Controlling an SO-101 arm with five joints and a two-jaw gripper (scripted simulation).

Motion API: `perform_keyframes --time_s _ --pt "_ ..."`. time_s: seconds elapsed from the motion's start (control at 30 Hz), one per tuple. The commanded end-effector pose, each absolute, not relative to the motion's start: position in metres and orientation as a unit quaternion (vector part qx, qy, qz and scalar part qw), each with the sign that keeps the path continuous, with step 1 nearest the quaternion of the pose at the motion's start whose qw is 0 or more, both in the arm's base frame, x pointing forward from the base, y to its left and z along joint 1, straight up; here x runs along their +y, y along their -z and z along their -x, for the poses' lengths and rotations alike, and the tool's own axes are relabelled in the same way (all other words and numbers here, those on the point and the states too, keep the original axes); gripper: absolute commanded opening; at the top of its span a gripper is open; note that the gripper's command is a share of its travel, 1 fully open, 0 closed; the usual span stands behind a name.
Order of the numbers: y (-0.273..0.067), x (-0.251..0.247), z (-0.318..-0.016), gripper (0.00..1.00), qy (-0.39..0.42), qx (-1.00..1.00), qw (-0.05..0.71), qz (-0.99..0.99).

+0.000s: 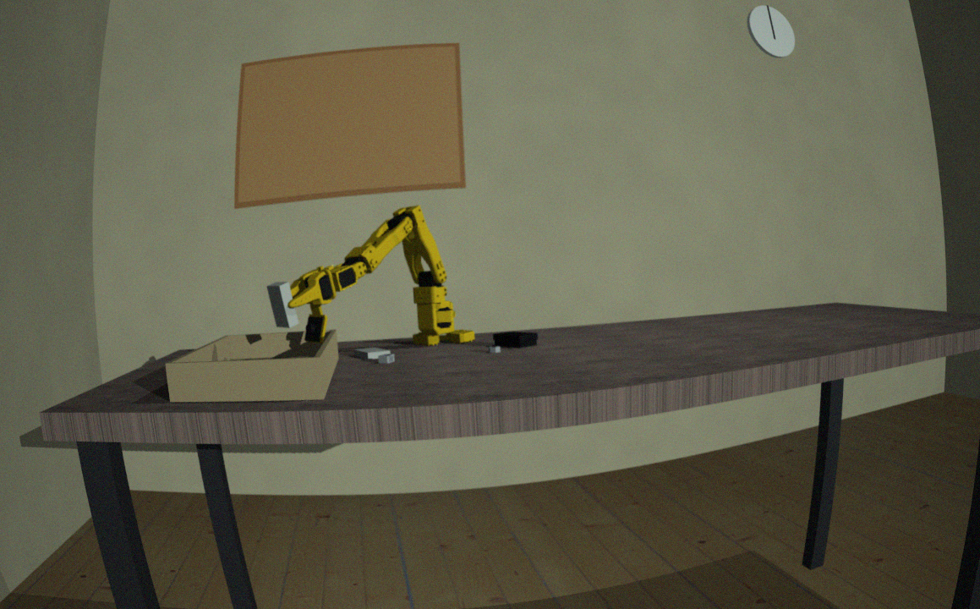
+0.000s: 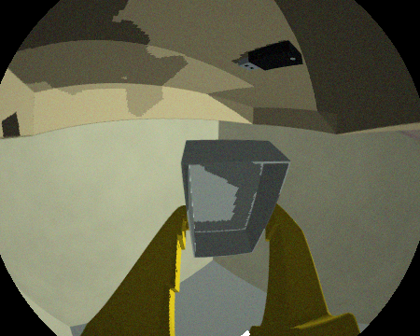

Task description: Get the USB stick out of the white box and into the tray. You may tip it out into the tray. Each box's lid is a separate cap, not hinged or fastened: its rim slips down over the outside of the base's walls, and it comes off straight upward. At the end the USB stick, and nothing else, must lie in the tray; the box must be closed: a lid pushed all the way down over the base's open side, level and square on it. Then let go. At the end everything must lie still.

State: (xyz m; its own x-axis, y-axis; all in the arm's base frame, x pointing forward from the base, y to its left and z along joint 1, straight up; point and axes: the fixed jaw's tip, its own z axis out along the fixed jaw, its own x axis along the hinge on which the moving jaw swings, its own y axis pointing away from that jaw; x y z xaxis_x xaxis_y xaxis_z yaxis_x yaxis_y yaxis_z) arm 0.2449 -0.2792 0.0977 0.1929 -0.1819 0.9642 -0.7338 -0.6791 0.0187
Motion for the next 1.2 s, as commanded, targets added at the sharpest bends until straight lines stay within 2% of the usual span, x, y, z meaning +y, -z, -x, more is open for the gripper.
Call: perform_keyframes --time_s 0.0,1.17 --pt "-0.134 -0.284 -0.246 0.21 -0.583 -0.300 0.270 -0.705" --pt "-0.177 -0.284 -0.239 0.21 -0.578 -0.296 0.282 -0.707"
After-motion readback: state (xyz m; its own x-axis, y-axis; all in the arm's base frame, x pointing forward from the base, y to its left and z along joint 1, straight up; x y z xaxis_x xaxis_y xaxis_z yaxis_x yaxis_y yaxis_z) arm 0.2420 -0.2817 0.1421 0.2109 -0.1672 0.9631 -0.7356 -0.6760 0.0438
